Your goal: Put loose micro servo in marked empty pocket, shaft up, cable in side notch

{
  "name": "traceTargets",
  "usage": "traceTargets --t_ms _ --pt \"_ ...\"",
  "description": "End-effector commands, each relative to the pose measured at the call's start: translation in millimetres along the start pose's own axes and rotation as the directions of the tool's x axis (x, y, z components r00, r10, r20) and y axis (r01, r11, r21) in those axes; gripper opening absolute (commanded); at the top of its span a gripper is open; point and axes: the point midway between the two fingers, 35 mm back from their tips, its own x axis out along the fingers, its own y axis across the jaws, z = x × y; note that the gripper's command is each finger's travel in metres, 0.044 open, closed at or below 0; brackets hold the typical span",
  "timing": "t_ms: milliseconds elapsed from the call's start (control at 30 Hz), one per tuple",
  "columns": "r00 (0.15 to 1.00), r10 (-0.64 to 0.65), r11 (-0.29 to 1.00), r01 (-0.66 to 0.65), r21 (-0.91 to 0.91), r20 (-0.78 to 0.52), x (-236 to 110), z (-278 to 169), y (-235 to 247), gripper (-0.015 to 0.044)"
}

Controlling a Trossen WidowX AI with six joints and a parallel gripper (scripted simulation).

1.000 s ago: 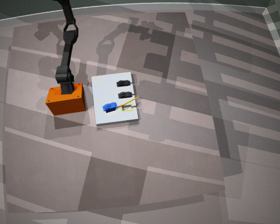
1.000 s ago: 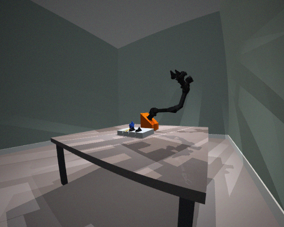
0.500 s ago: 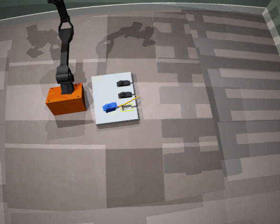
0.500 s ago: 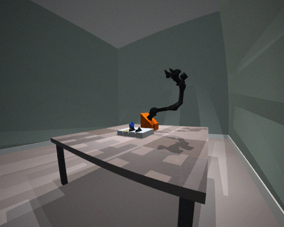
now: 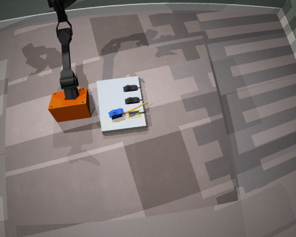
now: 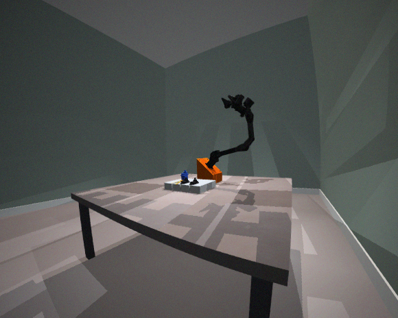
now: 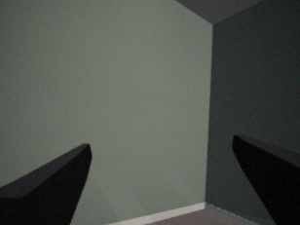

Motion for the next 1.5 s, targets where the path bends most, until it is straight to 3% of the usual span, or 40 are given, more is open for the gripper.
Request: traceTargets --t_ms 0,533,833,1233,1467 --pt "0.999 -0.002 1.000 0.002 0.011 -0.035 13.4 -6.2 -10.2 0.0440" --pt "0.990 0.007 1.000 -0.007 -0.001 -0.142 54.0 -30.8 -36.1 0.0440" --pt "0.957 0.031 0.999 -0.028 0.017 -0.290 93.6 -70.8 -57.9 0.0440" --pt "0.823 0.075 0.995 -0.099 -0.013 -0.564 154.4 -167.0 -87.7 0.0440" --pt "0.718 0.104 0.989 -0.151 -0.007 -0.689 172.5 -222.9 -93.5 0.0440"
